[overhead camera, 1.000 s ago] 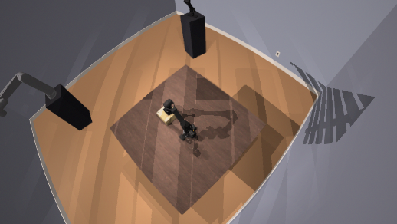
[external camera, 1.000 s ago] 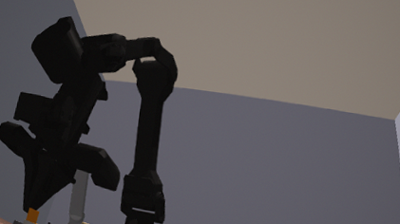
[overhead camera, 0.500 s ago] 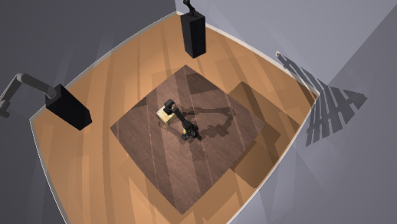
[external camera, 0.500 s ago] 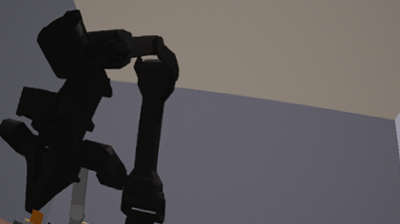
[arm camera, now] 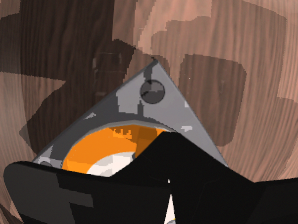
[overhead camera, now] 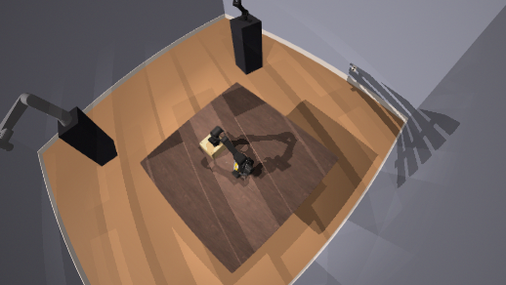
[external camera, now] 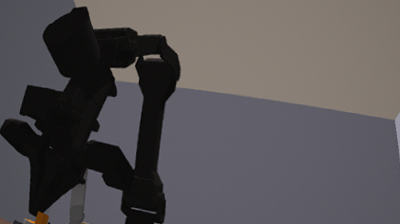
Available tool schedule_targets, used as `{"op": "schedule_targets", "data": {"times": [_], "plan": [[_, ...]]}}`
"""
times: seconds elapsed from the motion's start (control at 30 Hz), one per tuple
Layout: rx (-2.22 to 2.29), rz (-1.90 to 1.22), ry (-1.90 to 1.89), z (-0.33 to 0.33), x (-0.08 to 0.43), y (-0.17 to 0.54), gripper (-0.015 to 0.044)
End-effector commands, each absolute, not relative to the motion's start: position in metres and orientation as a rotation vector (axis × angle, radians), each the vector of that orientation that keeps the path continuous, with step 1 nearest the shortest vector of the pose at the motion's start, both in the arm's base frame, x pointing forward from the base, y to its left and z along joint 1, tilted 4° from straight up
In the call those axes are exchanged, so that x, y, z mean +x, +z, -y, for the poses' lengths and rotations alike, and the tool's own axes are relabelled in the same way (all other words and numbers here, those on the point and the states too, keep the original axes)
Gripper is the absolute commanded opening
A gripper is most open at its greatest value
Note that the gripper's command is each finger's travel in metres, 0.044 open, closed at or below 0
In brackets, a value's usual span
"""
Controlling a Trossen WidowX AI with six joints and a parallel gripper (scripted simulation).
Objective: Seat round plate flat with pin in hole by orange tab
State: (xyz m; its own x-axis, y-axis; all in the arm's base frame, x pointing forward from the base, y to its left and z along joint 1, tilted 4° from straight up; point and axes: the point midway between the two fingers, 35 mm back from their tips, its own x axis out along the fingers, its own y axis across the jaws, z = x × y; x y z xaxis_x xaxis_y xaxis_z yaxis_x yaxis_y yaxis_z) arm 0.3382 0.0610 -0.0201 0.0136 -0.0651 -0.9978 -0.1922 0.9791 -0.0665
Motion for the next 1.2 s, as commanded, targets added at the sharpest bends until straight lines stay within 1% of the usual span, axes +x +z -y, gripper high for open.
{"op": "schedule_targets", "data": {"times": [0.0,1.17], "plan": [[-0.2,-1.556,0.11,-0.068,0.338,-0.02,0.0],[-0.198,-1.557,0.112,-0.095,0.33,-0.022,0.0]]}}
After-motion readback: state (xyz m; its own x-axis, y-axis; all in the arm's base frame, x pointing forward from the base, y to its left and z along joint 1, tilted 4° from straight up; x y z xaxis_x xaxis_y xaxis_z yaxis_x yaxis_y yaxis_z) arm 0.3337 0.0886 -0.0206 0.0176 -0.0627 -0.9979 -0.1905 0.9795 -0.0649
